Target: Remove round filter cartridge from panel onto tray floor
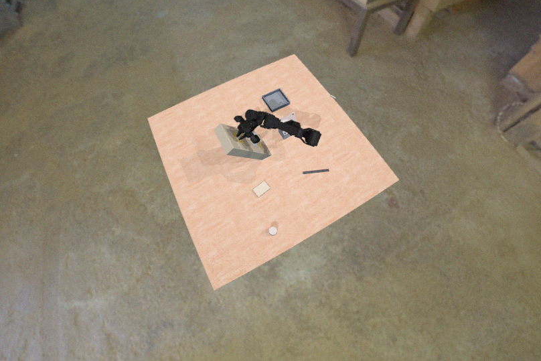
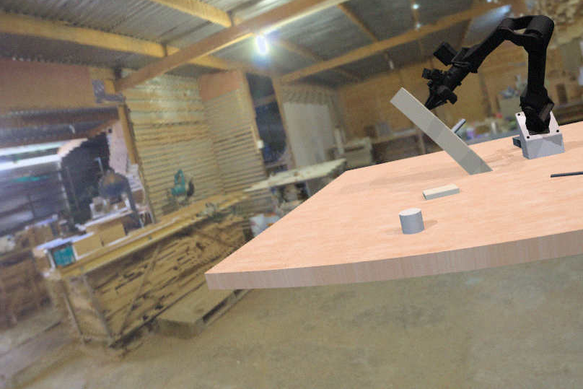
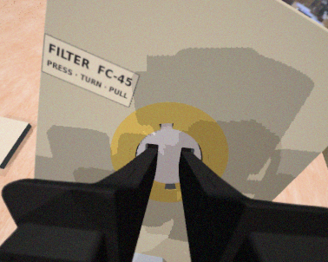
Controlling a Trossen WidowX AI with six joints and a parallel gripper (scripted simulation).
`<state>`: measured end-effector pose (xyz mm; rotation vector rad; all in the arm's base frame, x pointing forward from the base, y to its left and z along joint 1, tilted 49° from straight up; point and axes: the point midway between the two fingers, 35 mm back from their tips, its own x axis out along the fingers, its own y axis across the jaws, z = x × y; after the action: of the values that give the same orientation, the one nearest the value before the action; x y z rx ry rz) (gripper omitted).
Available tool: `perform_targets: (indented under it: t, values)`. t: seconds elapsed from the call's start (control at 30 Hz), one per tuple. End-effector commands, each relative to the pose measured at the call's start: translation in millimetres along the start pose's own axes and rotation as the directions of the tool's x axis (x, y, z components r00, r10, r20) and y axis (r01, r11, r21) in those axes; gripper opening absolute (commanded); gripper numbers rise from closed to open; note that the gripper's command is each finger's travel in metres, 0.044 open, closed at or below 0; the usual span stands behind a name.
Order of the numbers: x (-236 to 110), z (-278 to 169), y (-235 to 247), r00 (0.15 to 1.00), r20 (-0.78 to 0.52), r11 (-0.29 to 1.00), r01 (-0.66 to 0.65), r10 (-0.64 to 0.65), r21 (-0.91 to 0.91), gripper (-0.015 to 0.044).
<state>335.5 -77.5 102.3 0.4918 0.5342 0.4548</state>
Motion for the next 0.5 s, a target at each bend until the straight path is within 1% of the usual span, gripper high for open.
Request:
perform_targets:
  t: [0.0,0.13,0.17,0.3,0.47]
  values:
    - [0.4,-0.1,-0.1,1.0,-0.001,1.0,0.002,-0.002,-0.002,0.0055]
    - [0.4,-0.1,-0.1,1.0,-0.001,1.0,0.002,-0.002,-0.002,0.0029]
    - [0.4,-0.1,-0.1,1.0,-0.001,1.0,0.002,-0.002,-0.002,0.0003]
    - [1.3,-0.3,-0.1,1.0,-0.003,1.0,0.003,-0.003,-0.025,0.0]
    - [4.1,-0.9,-0.1,1.0,-0.007,0.985,0.004,-0.005,-0.171,0.0]
